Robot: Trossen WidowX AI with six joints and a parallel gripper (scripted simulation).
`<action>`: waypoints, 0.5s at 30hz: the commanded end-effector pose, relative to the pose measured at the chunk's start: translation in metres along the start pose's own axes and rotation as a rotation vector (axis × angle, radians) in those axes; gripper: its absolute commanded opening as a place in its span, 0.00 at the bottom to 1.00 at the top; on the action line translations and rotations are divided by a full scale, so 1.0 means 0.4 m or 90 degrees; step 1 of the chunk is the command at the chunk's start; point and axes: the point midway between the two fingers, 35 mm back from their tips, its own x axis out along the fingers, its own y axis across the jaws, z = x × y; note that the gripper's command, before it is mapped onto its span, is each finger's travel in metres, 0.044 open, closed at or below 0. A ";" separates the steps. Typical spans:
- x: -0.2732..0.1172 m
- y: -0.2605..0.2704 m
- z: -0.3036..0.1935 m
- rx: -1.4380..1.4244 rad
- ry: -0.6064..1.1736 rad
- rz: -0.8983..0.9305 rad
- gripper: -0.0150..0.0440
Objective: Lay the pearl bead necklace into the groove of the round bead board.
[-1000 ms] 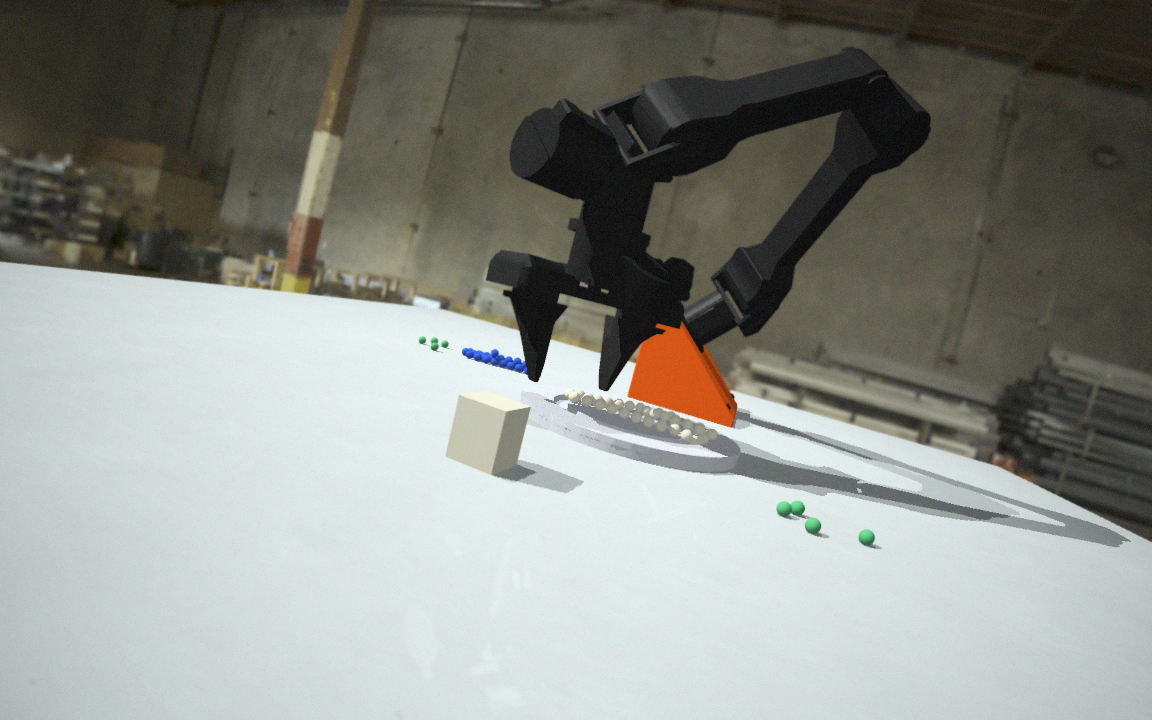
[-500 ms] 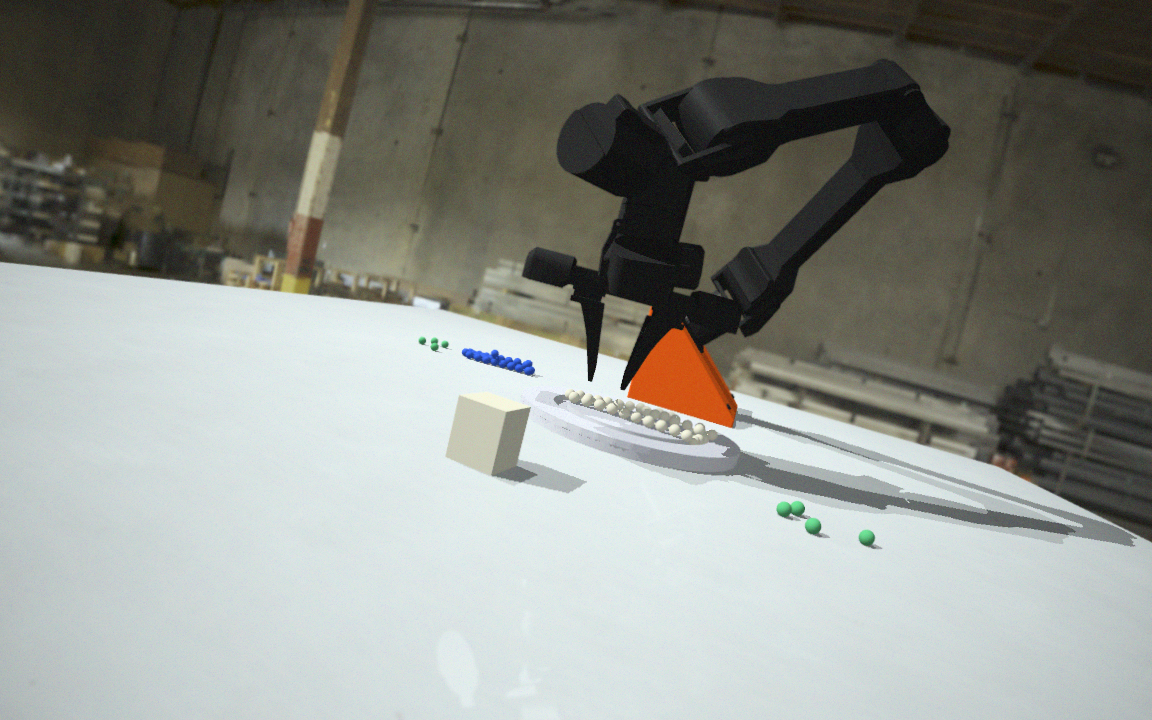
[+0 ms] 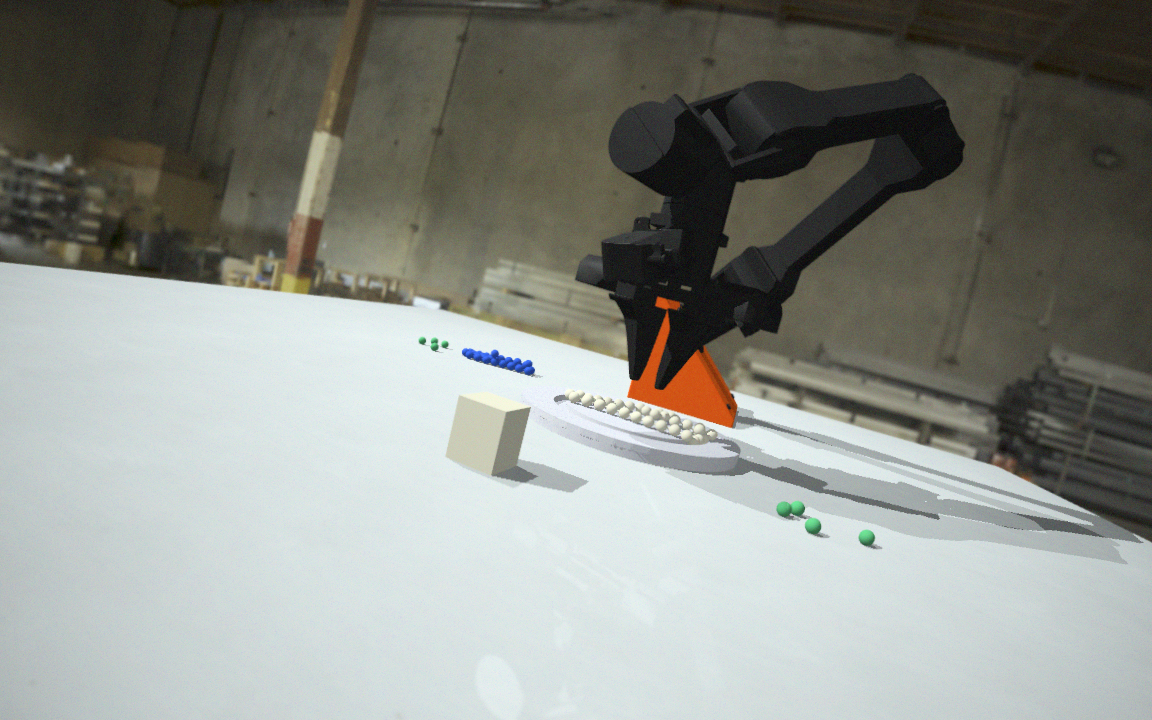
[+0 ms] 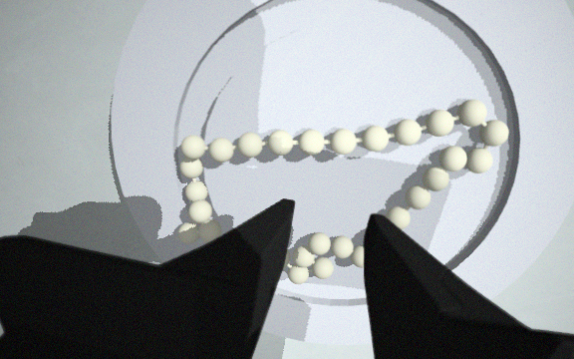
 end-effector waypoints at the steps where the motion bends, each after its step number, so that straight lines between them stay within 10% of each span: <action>1: -0.021 0.069 -0.082 0.500 0.009 0.008 0.46; 15: -0.024 0.076 -0.091 0.604 0.010 0.007 0.46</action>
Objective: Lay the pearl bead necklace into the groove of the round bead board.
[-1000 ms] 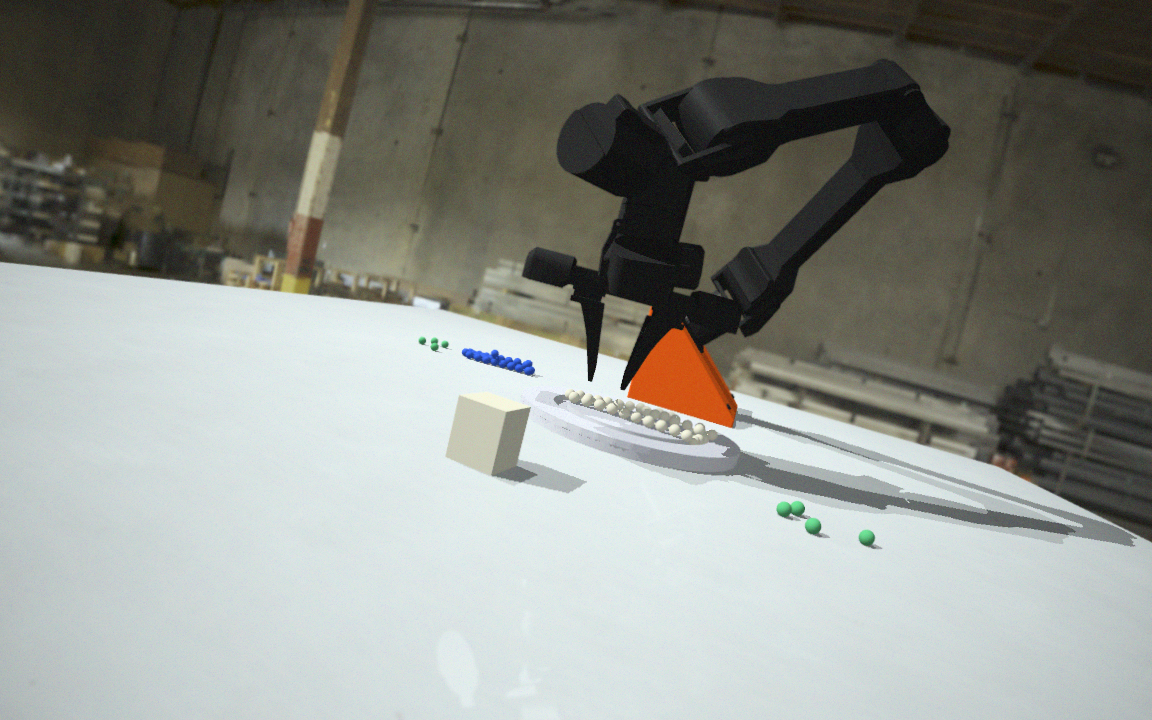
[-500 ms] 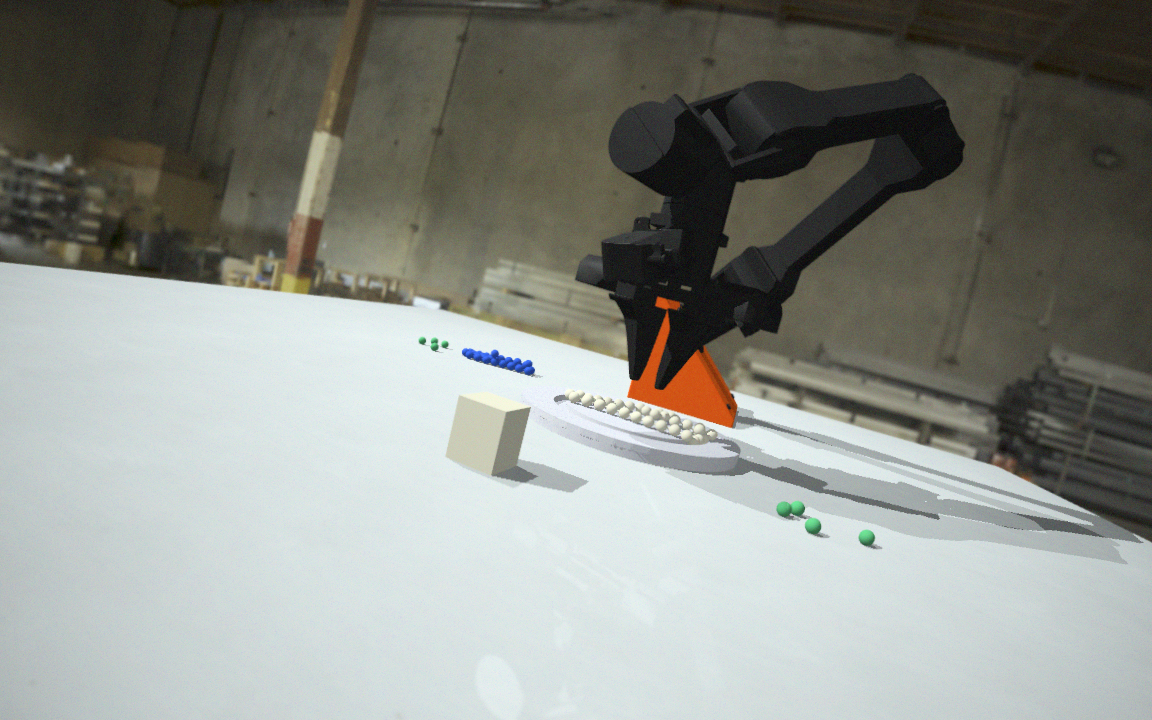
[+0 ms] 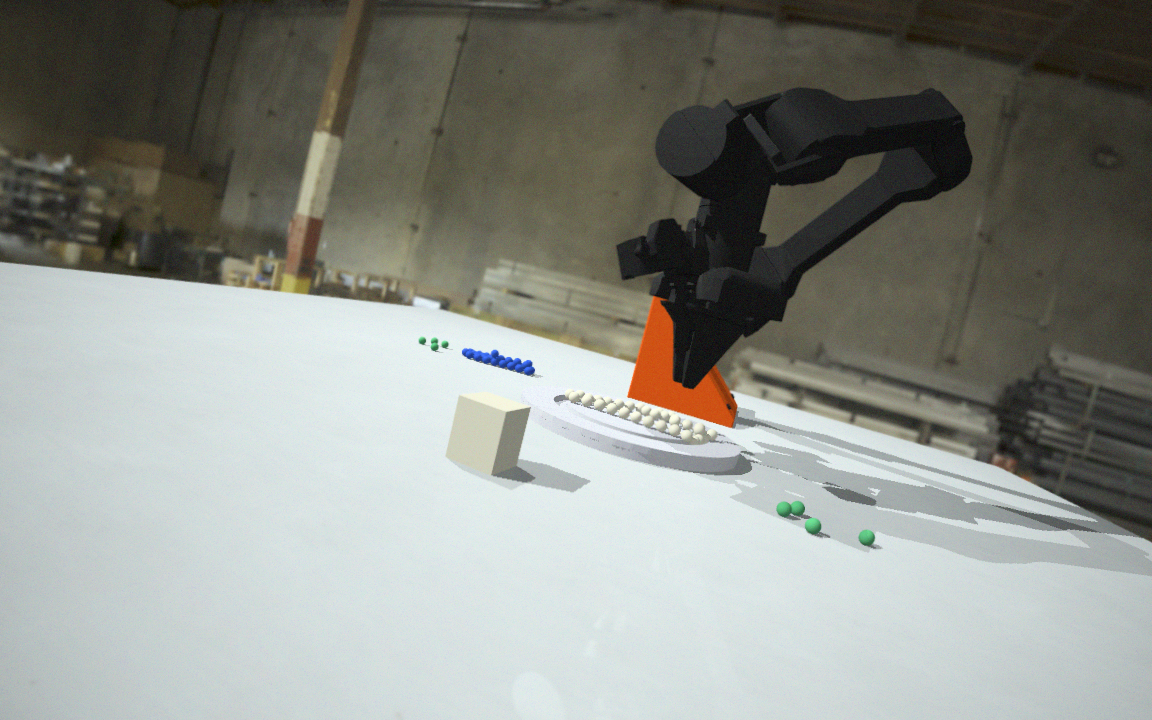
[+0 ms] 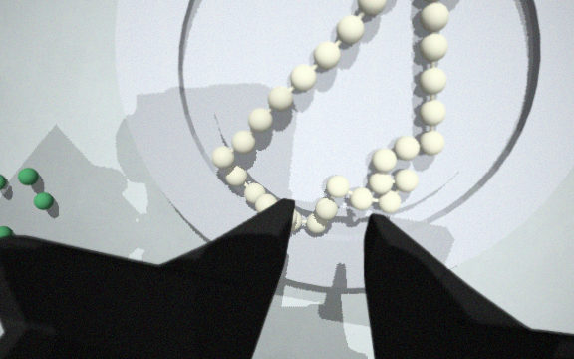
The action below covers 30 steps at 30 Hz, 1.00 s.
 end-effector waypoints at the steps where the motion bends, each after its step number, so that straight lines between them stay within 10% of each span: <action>1: -0.005 -0.004 -0.037 0.154 0.008 0.002 0.46; 30: 0.054 -0.001 -0.035 0.151 0.006 0.003 0.46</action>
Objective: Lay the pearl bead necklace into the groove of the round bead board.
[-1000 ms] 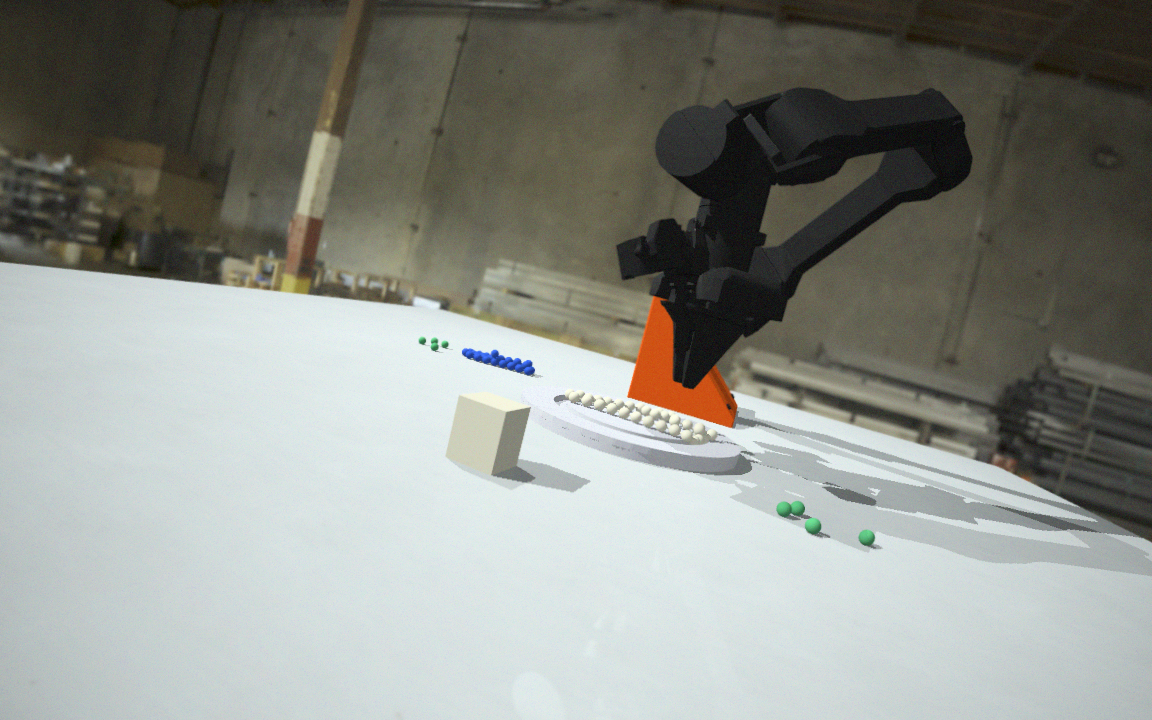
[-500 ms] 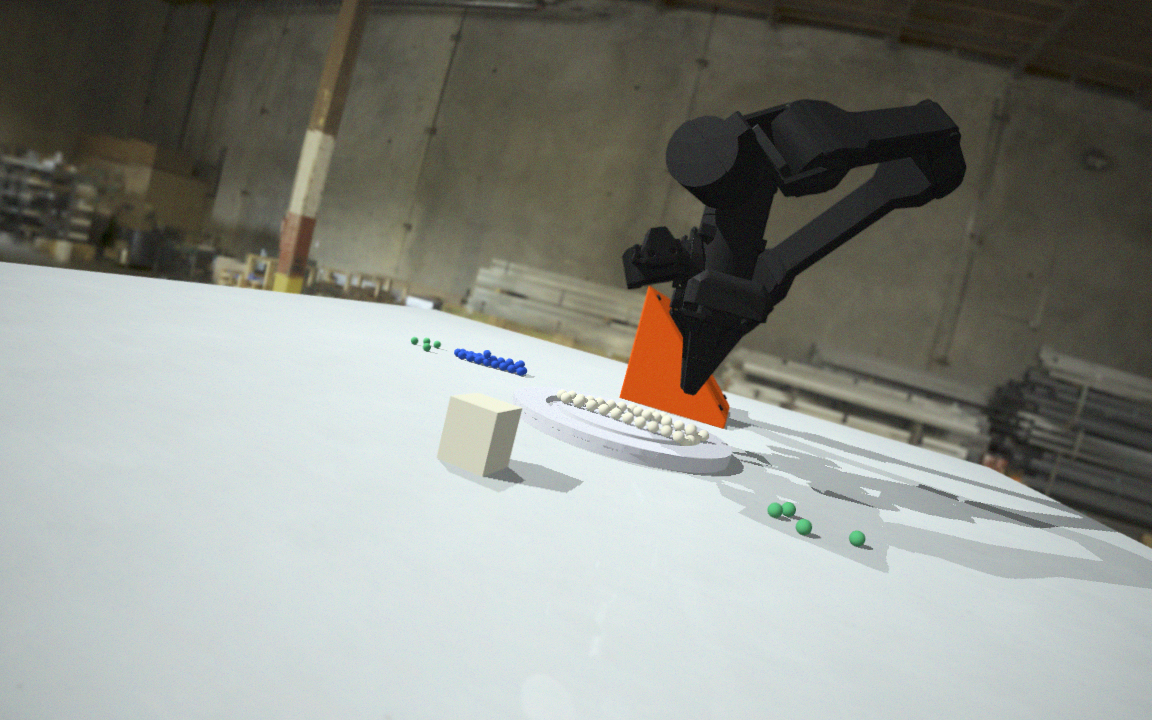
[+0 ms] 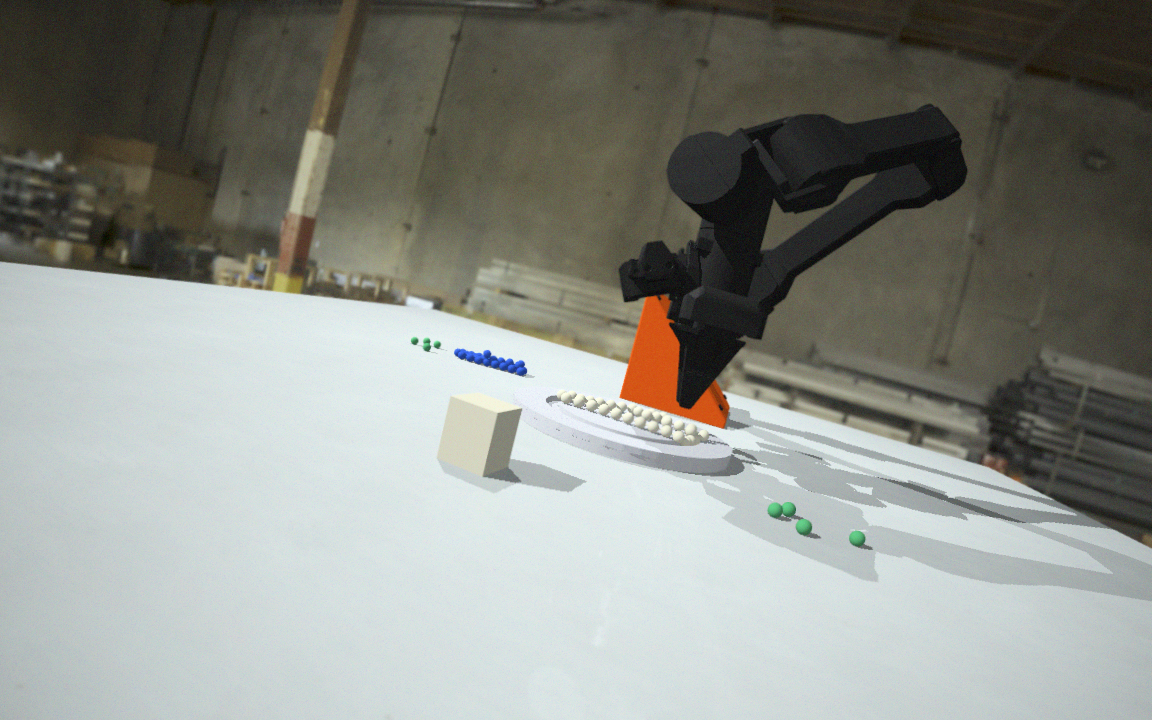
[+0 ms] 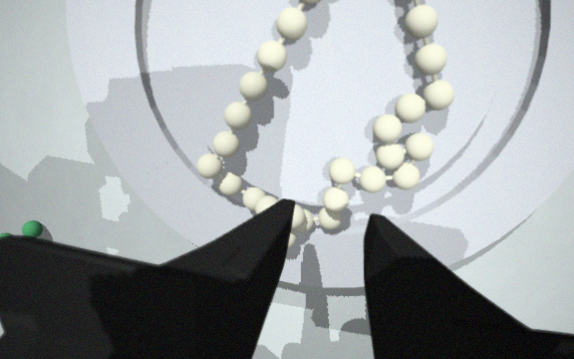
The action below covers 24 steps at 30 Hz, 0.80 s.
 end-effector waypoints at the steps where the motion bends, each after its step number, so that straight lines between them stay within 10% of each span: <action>1: 0.020 -0.003 -0.003 0.004 0.005 -0.001 0.46; 24: 0.043 -0.003 -0.003 0.002 0.003 -0.001 0.31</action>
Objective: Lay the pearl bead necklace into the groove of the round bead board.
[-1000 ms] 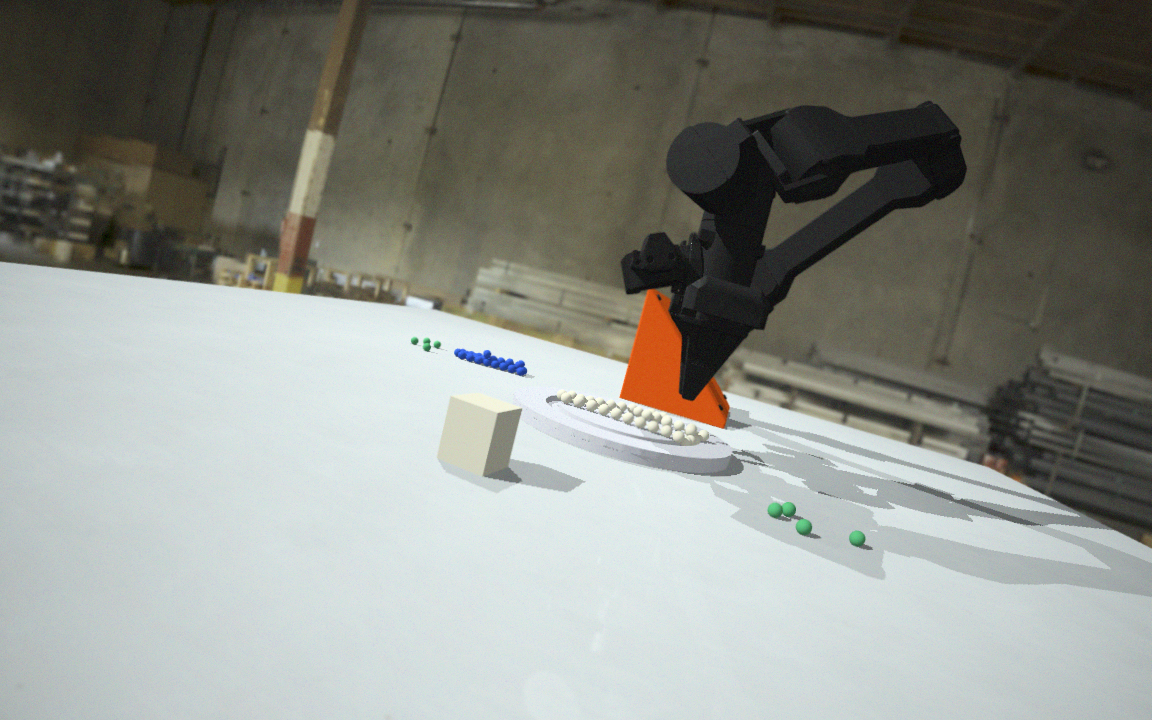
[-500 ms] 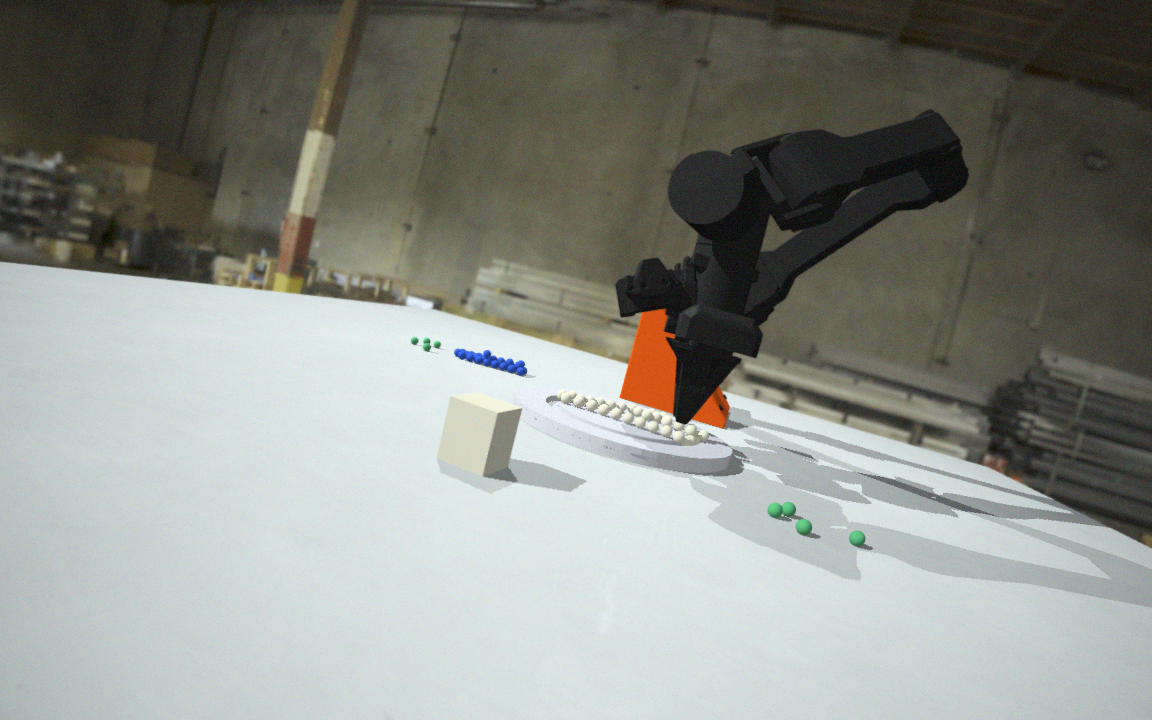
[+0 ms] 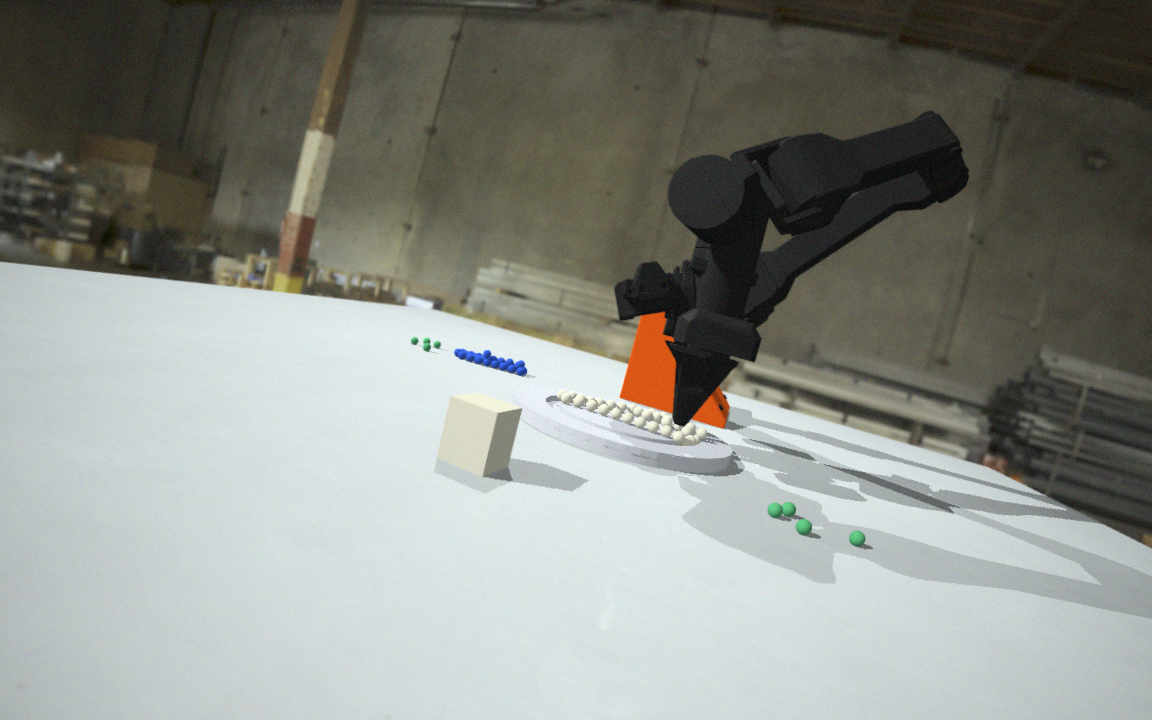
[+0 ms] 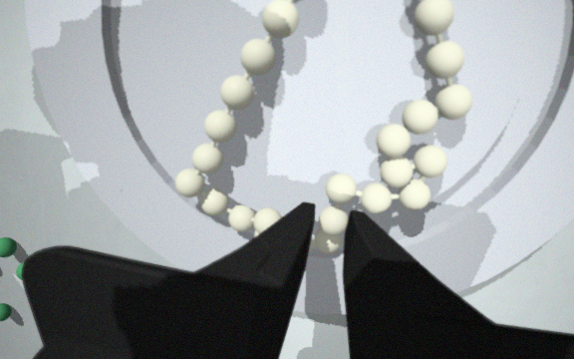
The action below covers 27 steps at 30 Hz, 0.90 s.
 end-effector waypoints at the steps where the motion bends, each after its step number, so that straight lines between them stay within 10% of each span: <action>1: -0.001 0.000 -0.001 -0.001 0.001 0.000 0.30; 27: -0.022 -0.018 -0.015 0.003 0.005 -0.001 0.25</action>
